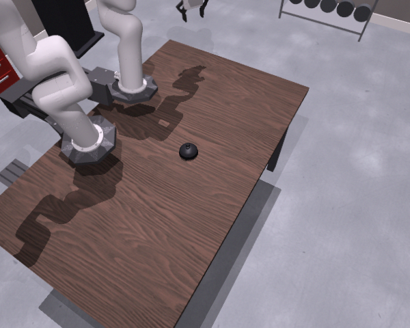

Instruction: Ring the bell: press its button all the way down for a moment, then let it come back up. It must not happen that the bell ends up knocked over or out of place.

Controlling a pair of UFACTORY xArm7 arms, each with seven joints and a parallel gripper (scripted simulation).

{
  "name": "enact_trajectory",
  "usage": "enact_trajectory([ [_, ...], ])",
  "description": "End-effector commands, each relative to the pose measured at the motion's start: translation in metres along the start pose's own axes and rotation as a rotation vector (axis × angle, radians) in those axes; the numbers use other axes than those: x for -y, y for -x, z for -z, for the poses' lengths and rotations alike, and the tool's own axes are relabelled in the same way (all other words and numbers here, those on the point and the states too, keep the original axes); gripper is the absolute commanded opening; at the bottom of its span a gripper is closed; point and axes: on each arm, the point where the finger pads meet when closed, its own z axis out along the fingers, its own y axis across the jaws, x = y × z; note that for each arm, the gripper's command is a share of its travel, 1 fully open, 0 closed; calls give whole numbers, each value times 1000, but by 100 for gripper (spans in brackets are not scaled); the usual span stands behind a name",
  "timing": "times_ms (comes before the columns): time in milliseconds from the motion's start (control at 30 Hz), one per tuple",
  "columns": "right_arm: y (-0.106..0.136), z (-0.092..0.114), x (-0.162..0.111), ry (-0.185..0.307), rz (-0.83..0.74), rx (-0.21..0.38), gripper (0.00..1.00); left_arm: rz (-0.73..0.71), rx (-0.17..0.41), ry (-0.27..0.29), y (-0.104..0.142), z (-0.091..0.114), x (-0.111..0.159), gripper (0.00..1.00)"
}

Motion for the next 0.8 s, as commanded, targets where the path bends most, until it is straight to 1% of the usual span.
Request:
enact_trajectory([
  [0, -1, 2, -4, -1, -9, -6, 100, 0, 3, -4, 1, 2, 1, 100],
  [333, -1, 2, -5, -1, -11, -6, 100, 0, 3, -4, 1, 2, 1, 100],
  [400, -1, 2, -5, -1, -11, -6, 100, -9, 3, 0, -2, 0, 2, 100],
  [433, -1, 2, -5, -1, -11, -6, 100, -29, 4, 8, -9, -3, 5, 100],
  [467, -1, 2, -5, -1, -11, -6, 100, -65, 5, 22, -20, -8, 8, 100],
  [500, -1, 2, -5, -1, -11, -6, 100, -118, 8, 41, -37, -16, 13, 100],
  [567, -1, 2, -5, -1, -11, -6, 100, -149, 10, 51, -47, -20, 16, 100],
  [633, -1, 2, -5, -1, -11, -6, 100, -205, 13, 70, -65, -28, 20, 100],
  [700, -1, 2, -5, -1, -11, -6, 100, -205, 13, 70, -65, -28, 20, 100],
  [733, -1, 2, -5, -1, -11, -6, 100, -281, 18, 93, -90, -38, 24, 100],
  [767, -1, 2, -5, -1, -11, -6, 100, -300, 19, 98, -97, -40, 25, 100],
])
